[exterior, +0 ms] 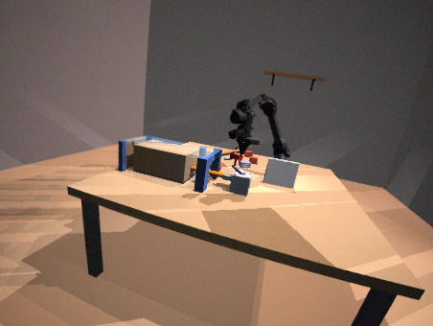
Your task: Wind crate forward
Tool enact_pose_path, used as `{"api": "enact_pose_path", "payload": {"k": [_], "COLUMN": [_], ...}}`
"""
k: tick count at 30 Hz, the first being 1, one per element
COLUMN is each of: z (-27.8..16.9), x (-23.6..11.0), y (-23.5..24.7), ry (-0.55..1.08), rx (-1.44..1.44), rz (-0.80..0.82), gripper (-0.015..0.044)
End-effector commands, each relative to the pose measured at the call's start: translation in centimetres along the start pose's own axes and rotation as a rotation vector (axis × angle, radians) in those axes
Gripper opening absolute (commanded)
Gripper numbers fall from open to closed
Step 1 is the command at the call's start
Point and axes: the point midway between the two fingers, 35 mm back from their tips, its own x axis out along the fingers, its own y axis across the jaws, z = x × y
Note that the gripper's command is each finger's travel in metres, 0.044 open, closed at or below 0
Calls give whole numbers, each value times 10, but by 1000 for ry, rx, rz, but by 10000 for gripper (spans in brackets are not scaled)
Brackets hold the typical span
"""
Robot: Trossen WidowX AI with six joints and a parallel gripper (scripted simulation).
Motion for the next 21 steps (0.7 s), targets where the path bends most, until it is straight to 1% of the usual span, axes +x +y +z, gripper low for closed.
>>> {"api": "enact_pose_path", "payload": {"k": [1, 7, 14, 21], "z": [-7, -9, -7, -5], "x": [1, -4, -48, -47], "y": [-3, -4, -2, -1], "ry": [1, 1, 1, 1], "rx": [-5, -5, -2, -2], "rz": [-6, -6, -5, -5], "gripper": [0, 0, 0, 0]}}
